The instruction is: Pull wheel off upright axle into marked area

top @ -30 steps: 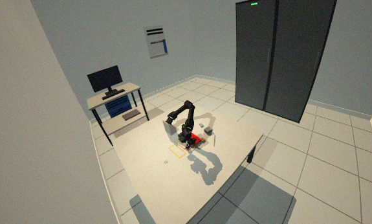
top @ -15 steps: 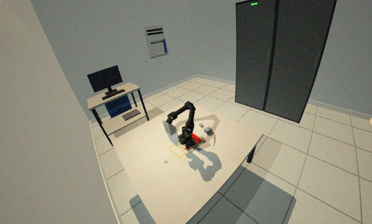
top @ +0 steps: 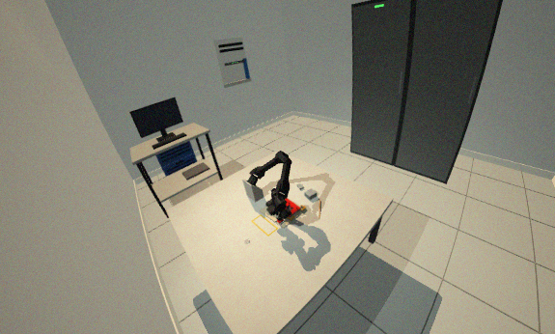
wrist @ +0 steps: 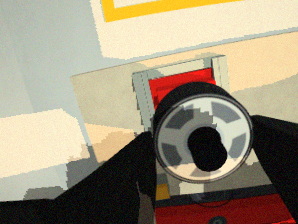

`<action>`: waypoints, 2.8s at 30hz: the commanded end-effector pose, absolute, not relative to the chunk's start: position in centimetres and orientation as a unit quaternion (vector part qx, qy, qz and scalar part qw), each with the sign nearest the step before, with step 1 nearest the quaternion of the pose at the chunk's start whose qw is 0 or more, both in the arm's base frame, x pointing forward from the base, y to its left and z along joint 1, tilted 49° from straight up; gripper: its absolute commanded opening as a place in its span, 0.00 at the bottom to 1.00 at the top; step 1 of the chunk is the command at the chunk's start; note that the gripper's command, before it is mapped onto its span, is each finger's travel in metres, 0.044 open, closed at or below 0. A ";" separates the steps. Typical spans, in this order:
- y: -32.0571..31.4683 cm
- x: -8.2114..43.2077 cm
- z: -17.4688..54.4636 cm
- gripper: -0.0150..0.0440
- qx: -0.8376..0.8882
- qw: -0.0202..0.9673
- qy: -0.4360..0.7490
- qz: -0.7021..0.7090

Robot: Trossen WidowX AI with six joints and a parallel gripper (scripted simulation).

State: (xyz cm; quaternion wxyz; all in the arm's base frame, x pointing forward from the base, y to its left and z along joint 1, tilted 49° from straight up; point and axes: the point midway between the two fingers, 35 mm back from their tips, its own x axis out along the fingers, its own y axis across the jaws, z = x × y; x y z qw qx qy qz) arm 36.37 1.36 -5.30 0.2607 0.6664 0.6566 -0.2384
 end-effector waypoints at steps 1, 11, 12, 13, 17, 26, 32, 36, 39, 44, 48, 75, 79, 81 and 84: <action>1.2 36.4 -5.1 0.25 0.666 0.263 0.657 -0.237; 0.9 36.4 -4.9 0.25 0.666 0.263 0.656 -0.237; 0.9 36.4 -4.9 0.25 0.666 0.263 0.656 -0.237; 0.9 36.4 -4.9 0.25 0.666 0.263 0.656 -0.237; 0.8 36.4 -4.8 0.25 0.667 0.263 0.656 -0.237; 0.6 36.4 -4.6 0.25 0.667 0.262 0.656 -0.237; 0.4 36.4 -4.5 0.25 0.667 0.262 0.656 -0.237; 0.3 36.4 -4.4 0.25 0.667 0.262 0.655 -0.237; 0.2 36.4 -4.3 0.25 0.668 0.262 0.655 -0.237; 0.1 36.4 -4.2 0.25 0.668 0.262 0.655 -0.237; 0.0 36.4 -4.1 0.25 0.668 0.262 0.655 -0.238; -0.7 36.4 -3.5 0.25 0.669 0.261 0.654 -0.238; -0.8 36.4 -3.5 0.25 0.669 0.261 0.654 -0.238; -0.8 36.4 -3.4 0.25 0.669 0.261 0.654 -0.238; -0.9 36.4 -3.4 0.25 0.670 0.261 0.654 -0.238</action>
